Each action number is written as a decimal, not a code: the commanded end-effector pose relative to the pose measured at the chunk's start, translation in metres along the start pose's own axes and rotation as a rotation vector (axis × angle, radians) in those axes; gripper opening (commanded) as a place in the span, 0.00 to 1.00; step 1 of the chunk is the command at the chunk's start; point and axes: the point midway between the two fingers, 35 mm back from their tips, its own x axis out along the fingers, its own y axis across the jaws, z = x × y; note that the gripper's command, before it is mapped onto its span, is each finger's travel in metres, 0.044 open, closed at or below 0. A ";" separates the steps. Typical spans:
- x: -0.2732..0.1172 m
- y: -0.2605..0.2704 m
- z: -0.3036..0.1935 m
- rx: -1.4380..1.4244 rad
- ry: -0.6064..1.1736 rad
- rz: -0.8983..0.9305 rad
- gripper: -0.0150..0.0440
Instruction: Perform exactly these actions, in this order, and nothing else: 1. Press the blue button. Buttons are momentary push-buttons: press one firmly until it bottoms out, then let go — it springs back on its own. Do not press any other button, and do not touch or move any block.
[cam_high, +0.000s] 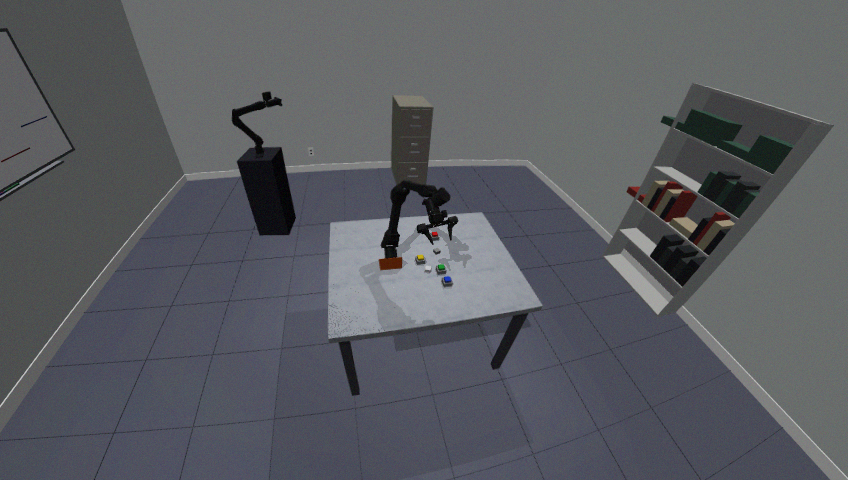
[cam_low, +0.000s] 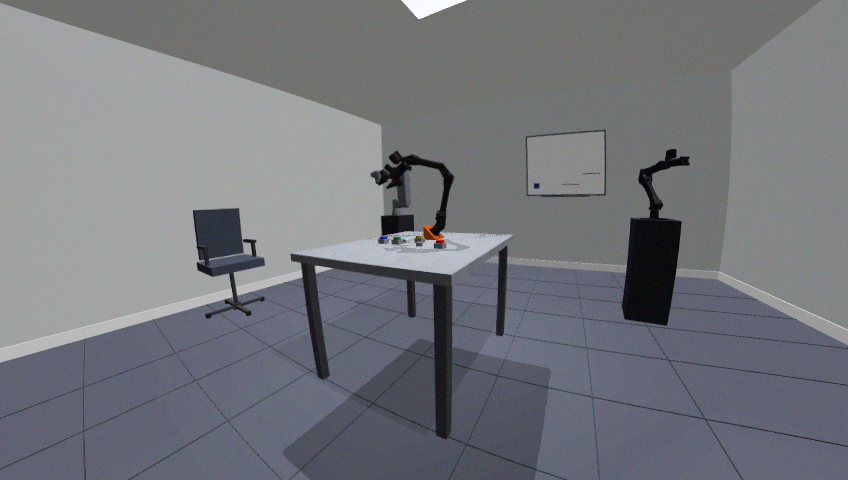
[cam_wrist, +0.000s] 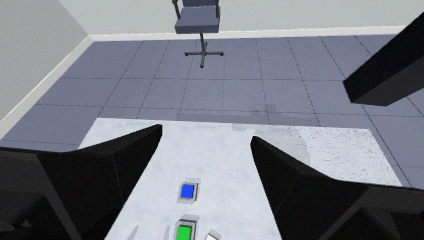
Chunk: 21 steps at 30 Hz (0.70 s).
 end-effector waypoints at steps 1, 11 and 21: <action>0.045 0.024 -0.056 -0.515 0.285 0.041 0.93; 0.082 0.040 -0.122 -1.060 0.591 0.222 0.93; 0.106 0.048 -0.189 -1.512 0.846 0.556 0.93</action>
